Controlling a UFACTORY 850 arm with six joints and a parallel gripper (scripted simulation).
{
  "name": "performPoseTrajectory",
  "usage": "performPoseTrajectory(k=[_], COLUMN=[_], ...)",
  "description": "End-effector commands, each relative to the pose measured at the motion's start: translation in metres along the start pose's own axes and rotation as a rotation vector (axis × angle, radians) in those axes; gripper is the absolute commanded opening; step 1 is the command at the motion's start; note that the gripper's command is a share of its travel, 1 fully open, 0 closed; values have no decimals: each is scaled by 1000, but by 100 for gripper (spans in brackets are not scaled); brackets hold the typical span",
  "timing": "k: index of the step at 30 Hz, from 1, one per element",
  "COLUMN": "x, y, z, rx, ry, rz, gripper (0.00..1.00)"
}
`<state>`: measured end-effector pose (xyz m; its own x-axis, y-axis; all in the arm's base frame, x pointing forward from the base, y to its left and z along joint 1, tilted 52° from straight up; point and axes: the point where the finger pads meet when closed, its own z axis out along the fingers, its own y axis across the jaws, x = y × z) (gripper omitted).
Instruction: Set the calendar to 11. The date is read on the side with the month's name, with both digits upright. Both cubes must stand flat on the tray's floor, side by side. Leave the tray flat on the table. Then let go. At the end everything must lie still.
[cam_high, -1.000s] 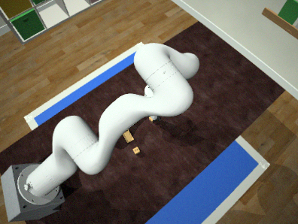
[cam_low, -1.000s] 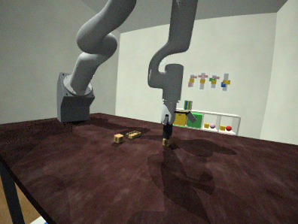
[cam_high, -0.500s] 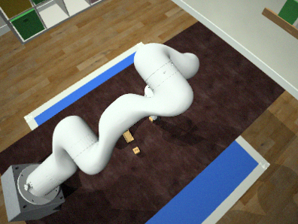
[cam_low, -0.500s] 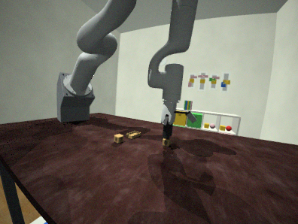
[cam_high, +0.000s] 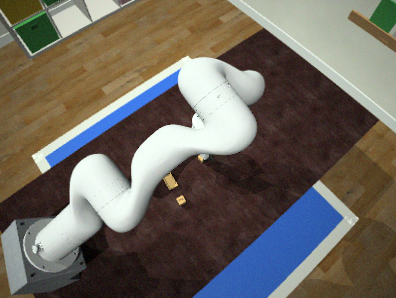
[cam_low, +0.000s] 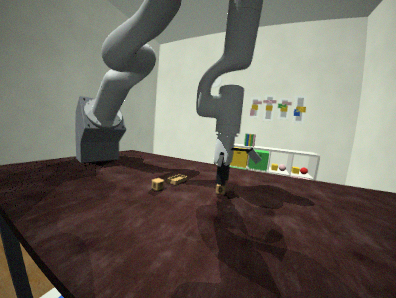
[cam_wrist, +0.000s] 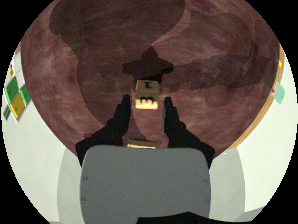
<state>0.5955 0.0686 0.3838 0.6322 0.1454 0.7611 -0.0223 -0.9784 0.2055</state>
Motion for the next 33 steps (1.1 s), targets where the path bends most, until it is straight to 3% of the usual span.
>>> performPoseTrajectory(k=[1,14,33], x=[1,1,1], y=[0,0,0], z=[0,2,26], rx=[0,0,0], ry=[1,1,1], rz=[0,0,0], gripper=[49,49,49])
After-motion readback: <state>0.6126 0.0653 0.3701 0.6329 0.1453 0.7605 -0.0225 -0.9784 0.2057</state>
